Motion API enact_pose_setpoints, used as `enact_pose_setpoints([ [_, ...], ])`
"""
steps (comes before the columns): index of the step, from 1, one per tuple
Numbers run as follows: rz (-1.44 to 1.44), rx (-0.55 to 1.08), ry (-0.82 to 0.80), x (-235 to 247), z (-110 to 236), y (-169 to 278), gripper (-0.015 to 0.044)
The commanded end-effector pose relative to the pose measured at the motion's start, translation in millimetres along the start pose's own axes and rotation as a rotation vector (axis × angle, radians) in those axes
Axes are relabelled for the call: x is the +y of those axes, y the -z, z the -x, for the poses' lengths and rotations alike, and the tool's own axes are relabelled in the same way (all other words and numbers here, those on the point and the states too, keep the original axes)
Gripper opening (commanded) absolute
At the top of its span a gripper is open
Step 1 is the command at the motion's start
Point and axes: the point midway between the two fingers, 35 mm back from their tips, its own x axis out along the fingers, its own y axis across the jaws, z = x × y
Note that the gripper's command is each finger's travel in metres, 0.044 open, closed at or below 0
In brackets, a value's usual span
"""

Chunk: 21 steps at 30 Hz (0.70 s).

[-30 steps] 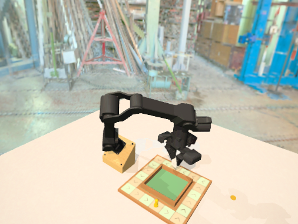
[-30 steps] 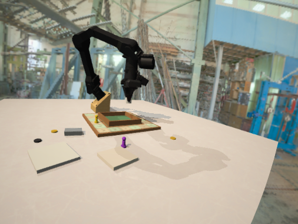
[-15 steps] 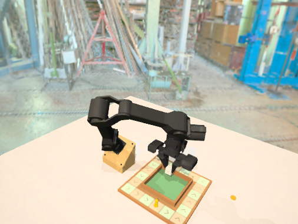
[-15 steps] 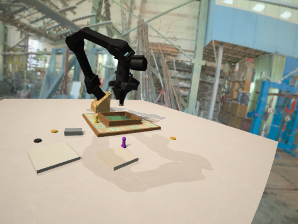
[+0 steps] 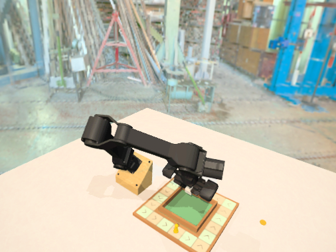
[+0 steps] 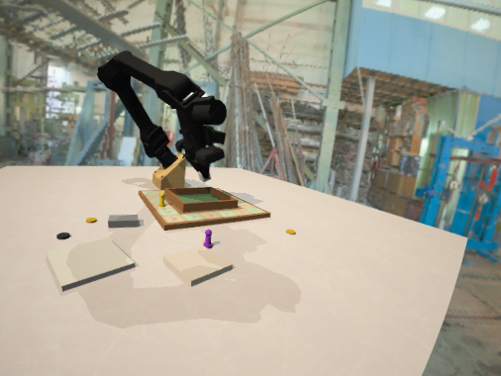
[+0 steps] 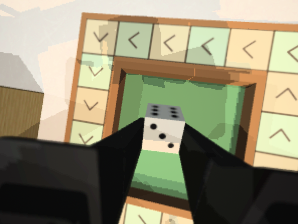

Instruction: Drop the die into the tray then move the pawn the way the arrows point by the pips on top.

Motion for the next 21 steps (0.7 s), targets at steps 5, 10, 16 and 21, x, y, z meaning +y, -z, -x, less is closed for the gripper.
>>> enact_pose_setpoints([
  [5, 0.023, -0.244, 0.025, 1, -2, -1, 0.0],
  [10, 0.042, -0.398, 0.08, 1, -2, 0, 0.0],
  [16, 0.048, -0.439, 0.102, -3, 15, 5, 0.0],
  [21, 0.048, -0.439, 0.102, -7, 40, 14, 0.0],
])
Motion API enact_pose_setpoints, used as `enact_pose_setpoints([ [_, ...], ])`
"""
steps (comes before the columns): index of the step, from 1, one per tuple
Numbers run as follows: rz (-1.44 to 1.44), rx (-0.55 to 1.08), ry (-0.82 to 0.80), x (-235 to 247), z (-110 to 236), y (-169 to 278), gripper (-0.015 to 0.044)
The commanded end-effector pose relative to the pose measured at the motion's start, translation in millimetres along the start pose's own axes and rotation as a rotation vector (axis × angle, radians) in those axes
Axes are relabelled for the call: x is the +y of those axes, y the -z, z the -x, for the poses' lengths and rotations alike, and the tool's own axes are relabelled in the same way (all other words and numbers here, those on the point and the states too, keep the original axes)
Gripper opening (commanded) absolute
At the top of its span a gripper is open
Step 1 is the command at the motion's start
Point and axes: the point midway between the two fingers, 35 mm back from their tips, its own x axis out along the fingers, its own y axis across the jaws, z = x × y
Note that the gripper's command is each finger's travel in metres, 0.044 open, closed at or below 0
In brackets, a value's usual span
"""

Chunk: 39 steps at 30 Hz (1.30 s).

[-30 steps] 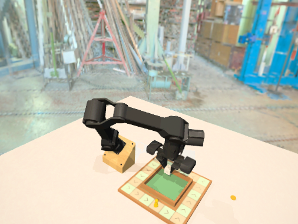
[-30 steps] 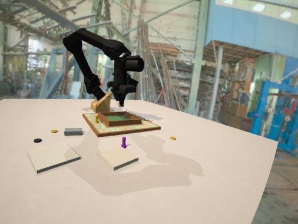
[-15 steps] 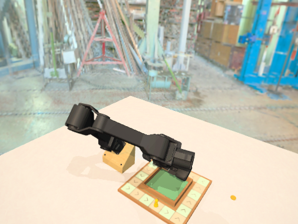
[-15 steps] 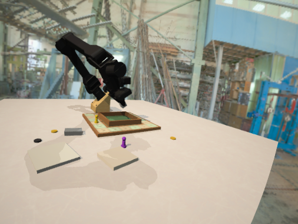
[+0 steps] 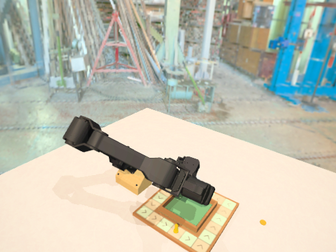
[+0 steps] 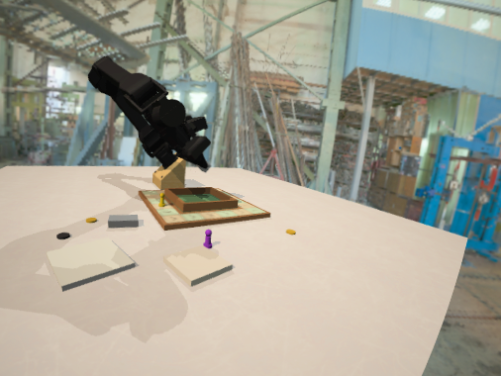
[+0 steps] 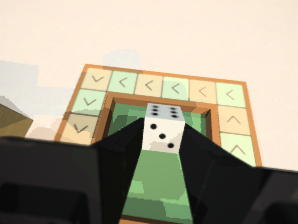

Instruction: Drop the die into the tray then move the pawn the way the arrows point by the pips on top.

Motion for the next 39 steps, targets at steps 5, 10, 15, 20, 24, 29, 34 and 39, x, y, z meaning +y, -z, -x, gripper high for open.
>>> enact_pose_setpoints([
  [5, 0.001, -0.002, 0.012, -2, 9, 0, 0.0],
  [10, 0.001, -0.002, 0.012, -2, 9, 0, 0.0],
  [15, 0.001, -0.002, 0.012, -2, 9, 0, 0.0053],
  [20, 0.001, -0.002, 0.012, -2, 9, 0, 0.0184],
  [24, 0.004, -0.007, 0.007, -2, 26, -21, 0.0289],
  [29, 0.005, -0.009, 0.005, -1, 35, -31, 0.042],
  [34, -0.041, 0.359, -0.086, 5, 6, -21, 0.044],
  [39, -0.001, 0.825, -0.001, -1, -8, -18, 0.044],
])
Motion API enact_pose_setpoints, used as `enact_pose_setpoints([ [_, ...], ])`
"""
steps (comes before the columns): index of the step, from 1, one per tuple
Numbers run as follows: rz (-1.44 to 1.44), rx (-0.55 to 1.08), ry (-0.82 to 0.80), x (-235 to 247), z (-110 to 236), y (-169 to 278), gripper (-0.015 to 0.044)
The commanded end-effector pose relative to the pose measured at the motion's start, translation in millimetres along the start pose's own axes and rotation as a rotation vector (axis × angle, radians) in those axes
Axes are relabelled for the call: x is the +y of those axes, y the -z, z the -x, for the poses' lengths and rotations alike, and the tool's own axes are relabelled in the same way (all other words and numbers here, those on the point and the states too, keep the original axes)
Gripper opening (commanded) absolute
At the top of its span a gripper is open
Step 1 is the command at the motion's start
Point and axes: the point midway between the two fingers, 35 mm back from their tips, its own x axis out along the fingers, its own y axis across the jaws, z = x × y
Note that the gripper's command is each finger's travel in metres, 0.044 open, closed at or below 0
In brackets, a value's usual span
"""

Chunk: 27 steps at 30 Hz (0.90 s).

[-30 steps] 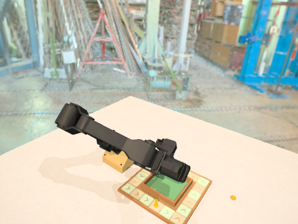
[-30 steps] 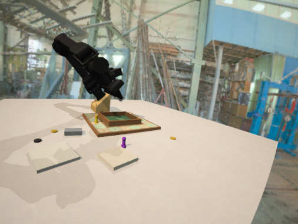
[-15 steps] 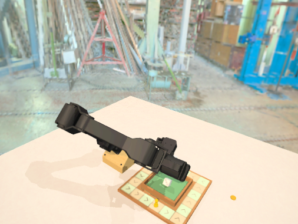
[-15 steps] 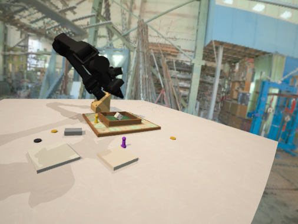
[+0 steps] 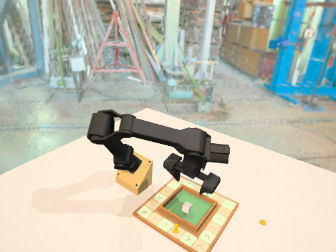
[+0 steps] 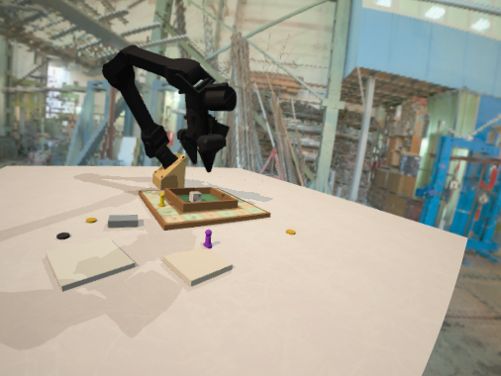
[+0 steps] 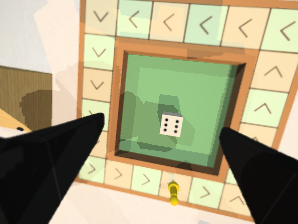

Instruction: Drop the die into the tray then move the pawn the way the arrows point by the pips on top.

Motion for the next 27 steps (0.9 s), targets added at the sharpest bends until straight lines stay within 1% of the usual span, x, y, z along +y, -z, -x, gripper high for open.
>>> enact_pose_setpoints([
  [1, 0.003, 0.233, 0.092, -7, 1, -4, 0.044],
  [3, 0.003, 0.233, 0.092, -7, 1, -4, 0.044],
  [4, 0.021, 0.164, 0.044, -1, -4, -7, 0.044],
  [5, 0.021, 0.164, 0.044, -1, -4, -7, 0.044],
  [7, -0.058, 0.163, 0.053, -3, -4, -3, 0.0387],
  [8, -0.157, 0.161, 0.064, -5, -4, 2, 0.0361],
  [14, -0.877, 0.136, 0.148, -17, -2, 39, 0.0204],
  [24, -2.059, 0.048, 0.298, -25, 0, 106, 0.02],
  [25, -2.118, 0.041, 0.307, -25, 0, 109, 0.02],
  [27, -2.138, 0.039, 0.31, -26, 1, 112, 0.02],
])
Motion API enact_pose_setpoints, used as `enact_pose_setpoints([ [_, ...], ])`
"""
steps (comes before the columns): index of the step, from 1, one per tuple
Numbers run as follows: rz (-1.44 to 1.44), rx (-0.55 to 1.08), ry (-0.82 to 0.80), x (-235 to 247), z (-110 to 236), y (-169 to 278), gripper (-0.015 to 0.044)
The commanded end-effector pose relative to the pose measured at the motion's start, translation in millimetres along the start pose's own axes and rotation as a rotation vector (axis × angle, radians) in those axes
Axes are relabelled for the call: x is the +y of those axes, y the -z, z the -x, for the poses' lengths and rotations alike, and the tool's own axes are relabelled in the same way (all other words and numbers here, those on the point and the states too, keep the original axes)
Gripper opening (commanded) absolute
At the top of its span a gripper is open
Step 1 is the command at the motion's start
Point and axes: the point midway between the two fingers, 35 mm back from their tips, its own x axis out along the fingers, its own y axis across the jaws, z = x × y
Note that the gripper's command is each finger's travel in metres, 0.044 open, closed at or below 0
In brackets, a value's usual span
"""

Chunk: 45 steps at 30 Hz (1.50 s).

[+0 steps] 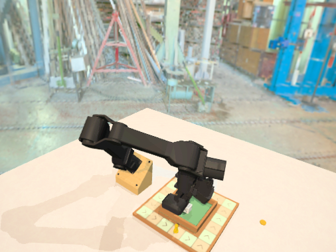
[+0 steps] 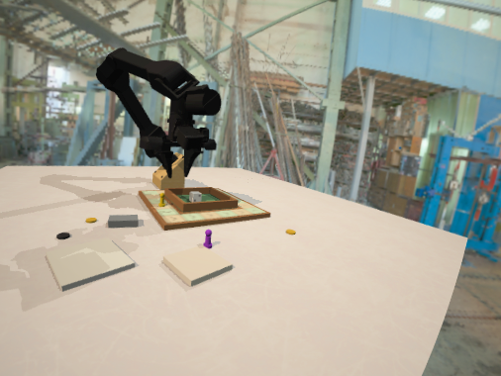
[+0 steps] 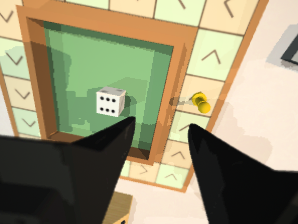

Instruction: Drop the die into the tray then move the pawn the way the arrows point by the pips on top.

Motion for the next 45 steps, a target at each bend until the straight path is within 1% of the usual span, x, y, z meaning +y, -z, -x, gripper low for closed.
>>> enact_pose_setpoints([
  [1, -0.649, -0.027, 0.036, -39, -5, -1, 0.02],
  [14, -0.649, -0.027, 0.036, -40, -7, -2, 0.02],
  [17, -0.649, -0.027, 0.036, -41, -19, -2, 0.02],
  [45, -0.649, -0.028, 0.038, -43, -60, -3, 0.02],
])
